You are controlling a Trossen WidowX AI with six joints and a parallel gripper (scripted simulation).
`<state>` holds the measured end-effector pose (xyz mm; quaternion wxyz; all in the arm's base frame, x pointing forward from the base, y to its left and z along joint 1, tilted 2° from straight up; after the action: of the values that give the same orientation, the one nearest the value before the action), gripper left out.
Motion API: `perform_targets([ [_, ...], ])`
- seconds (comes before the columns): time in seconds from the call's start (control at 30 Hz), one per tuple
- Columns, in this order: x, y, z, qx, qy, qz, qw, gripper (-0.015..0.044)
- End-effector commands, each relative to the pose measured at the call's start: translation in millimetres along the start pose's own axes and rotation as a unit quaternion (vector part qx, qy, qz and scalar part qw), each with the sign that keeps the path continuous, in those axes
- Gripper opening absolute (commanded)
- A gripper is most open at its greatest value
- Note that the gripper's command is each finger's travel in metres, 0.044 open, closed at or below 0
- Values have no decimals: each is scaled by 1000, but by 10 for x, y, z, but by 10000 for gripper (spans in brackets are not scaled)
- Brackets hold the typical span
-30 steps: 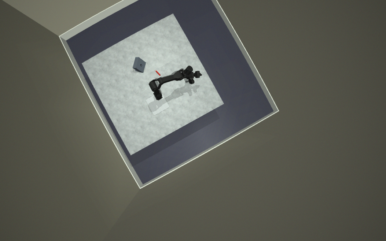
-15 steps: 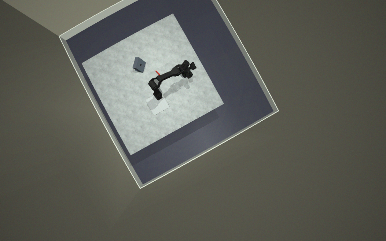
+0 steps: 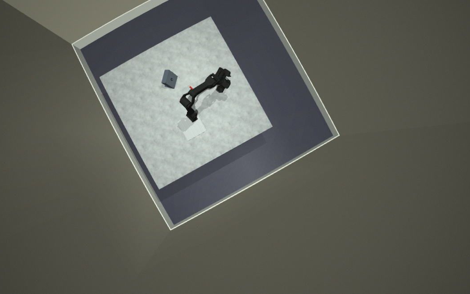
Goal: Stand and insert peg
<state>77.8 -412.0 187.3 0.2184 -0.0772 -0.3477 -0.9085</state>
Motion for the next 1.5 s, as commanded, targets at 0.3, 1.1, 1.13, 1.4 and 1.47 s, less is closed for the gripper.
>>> perform_targets([
  [0.3,-574,17,90,-15,64,201,977,440],
  [1.1,-1592,-184,399,-10,183,556,811,440],
  [1.13,-1634,-197,418,-8,187,568,801,440],
  [1.4,-1957,-318,580,10,224,663,714,440],
  [1.47,-2029,-350,622,14,232,684,692,440],
])
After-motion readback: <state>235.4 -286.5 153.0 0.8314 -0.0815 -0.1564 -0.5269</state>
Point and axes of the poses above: the point midway between the two fingers, 35 mm back from their tips, its own z axis back along the fingers, its own y axis across the jaws, x = y × z, the point moved 4 cm from there along z, back along the fingers, and after that the axes turned 5 degrees about z, right-handed, at the moved point
